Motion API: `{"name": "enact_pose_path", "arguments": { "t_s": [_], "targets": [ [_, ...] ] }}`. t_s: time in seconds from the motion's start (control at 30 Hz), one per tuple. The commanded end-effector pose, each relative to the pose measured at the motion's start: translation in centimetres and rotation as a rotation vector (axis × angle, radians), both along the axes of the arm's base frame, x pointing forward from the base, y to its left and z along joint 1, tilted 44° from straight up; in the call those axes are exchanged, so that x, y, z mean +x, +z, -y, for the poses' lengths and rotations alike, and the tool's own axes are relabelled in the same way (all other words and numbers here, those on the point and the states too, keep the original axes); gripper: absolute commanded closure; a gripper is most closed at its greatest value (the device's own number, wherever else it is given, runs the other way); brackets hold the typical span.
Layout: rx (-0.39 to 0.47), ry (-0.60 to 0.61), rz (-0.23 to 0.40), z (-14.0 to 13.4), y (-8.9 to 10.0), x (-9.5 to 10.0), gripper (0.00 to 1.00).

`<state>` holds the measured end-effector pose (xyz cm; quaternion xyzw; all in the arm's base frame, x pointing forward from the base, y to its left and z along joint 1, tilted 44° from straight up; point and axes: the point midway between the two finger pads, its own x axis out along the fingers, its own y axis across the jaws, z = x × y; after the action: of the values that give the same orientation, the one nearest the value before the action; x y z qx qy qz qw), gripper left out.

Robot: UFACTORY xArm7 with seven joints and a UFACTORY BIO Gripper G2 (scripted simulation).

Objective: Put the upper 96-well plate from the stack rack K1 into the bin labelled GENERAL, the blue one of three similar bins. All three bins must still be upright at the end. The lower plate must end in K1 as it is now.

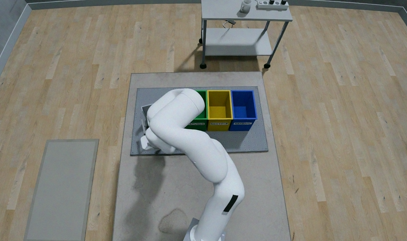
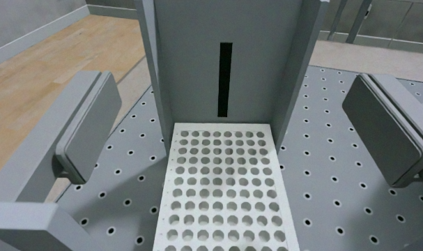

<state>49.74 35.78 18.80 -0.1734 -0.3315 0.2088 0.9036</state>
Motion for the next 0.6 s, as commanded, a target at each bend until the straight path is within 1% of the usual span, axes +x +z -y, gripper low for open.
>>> {"name": "enact_pose_path", "arguments": {
  "t_s": [0.0,0.57],
  "targets": [
    [0.002,0.002,0.001,0.0,-0.4,0.4,0.63],
    [0.002,0.002,0.001,0.4,-2.2,2.1,0.63]
  ]
}}
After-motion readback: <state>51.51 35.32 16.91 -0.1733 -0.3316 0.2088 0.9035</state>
